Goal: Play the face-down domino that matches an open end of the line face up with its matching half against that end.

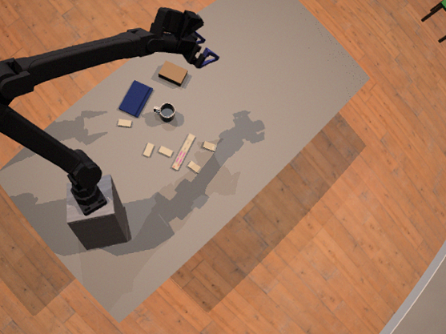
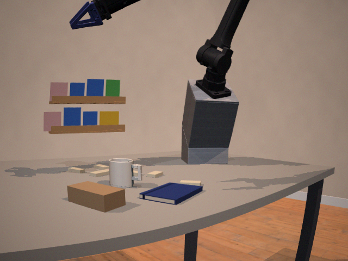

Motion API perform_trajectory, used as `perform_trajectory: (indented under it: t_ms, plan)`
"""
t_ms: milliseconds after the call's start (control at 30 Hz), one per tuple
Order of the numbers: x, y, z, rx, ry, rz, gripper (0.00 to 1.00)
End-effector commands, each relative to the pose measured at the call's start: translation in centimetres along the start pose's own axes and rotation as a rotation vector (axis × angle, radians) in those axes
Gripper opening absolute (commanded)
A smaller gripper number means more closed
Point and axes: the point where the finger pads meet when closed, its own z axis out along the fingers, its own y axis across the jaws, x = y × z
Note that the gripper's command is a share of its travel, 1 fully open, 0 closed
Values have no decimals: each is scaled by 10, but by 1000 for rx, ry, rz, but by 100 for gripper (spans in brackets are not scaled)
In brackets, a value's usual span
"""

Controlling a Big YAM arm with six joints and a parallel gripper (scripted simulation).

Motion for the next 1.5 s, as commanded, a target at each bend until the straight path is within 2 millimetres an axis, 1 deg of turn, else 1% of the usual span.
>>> perform_trajectory:
  t_ms: [0,267,500,533,833,1067,1100,1400,1467]
  plan:
    - [-8,-1,-2,0,-15,6,100]
    - [-39,3,-6,-14,-75,3,100]
    - [-39,3,-6,-14,-75,3,100]
    - [-6,0,-2,-3,-12,-6,100]
    - [-39,3,-6,-14,-76,3,100]
    - [-39,3,-6,-14,-76,3,100]
    - [-12,-1,-5,-10,-29,-17,100]
    - [-103,-3,-37,-87,-248,-89,100]
    - [-103,-3,-37,-87,-248,-89,100]
